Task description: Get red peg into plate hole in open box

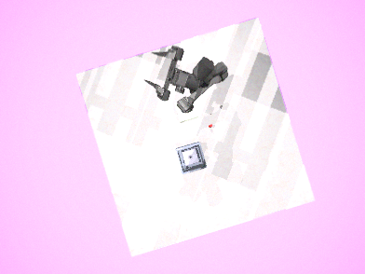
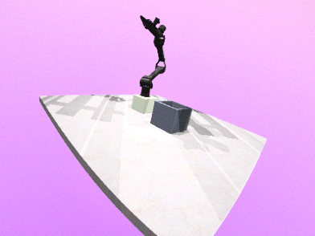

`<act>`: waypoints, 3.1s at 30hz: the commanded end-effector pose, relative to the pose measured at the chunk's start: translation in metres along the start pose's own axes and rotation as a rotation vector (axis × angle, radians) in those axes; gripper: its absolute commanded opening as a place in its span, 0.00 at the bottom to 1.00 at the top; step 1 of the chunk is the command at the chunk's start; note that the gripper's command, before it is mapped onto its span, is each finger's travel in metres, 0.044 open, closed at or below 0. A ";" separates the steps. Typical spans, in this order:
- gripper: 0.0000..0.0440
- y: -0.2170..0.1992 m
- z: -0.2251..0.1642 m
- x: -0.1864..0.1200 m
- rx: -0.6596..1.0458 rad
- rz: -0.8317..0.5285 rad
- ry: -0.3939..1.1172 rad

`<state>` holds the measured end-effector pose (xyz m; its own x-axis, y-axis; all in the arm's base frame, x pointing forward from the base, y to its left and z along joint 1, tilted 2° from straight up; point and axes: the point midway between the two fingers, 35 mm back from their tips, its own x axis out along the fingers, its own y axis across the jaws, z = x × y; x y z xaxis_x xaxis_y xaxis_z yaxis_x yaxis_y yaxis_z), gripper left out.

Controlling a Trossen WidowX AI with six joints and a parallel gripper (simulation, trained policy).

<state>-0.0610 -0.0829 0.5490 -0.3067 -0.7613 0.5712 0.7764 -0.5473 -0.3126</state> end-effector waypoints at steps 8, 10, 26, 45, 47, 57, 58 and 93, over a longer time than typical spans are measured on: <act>0.98 0.055 -0.001 0.006 0.256 0.272 0.014; 0.98 0.065 -0.001 0.006 0.302 0.323 0.021; 0.99 0.144 0.010 -0.020 0.651 0.730 0.138; 1.00 0.214 0.025 -0.090 0.973 1.178 0.455; 1.00 0.220 0.027 -0.099 0.998 1.221 0.499; 1.00 0.239 0.033 -0.148 1.094 1.411 0.751; 1.00 0.241 0.033 -0.153 1.100 1.428 0.779; 1.00 0.233 0.010 -0.339 0.847 1.557 1.926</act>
<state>0.2309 0.0396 0.3019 0.8119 0.0622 -0.5805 0.5607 0.1941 0.8049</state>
